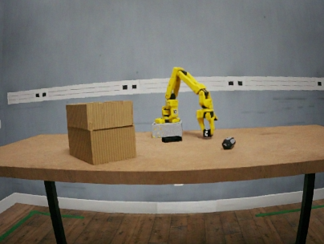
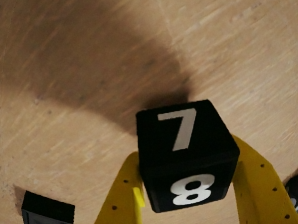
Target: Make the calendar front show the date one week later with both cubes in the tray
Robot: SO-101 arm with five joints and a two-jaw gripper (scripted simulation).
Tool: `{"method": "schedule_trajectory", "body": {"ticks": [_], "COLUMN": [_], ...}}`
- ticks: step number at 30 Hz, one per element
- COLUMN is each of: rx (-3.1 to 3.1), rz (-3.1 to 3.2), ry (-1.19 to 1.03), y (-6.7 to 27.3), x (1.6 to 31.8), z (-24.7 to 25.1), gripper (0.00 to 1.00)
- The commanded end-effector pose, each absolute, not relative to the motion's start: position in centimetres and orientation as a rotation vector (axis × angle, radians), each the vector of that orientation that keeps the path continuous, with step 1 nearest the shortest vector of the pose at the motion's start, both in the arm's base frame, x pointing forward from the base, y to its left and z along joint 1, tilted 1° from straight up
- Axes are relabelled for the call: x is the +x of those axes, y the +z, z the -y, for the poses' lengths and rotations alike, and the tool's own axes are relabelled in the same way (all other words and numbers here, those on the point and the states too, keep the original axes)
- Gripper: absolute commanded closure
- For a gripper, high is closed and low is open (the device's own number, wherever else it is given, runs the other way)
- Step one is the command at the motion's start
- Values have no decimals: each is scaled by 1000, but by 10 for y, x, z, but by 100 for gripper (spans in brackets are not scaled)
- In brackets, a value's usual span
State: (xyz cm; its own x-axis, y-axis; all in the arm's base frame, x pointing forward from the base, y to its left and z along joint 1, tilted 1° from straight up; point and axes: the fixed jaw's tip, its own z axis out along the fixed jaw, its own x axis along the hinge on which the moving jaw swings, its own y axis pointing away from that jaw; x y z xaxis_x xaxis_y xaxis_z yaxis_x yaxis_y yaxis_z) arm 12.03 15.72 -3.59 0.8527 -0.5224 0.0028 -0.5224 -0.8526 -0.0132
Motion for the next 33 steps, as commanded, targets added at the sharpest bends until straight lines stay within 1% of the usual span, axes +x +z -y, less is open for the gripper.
{"method": "schedule_trajectory", "body": {"ticks": [1,24,27,33], "rx": [-3039,-3039,-3039,-3039], "rz": [-836,-836,-836,-836], "ry": [6,6,6,6], "y": [-42,-48,-48,-48], "x": [115,115,115,115], "z": [-154,-154,-154,-154], "gripper": [100,100,96,85]}}
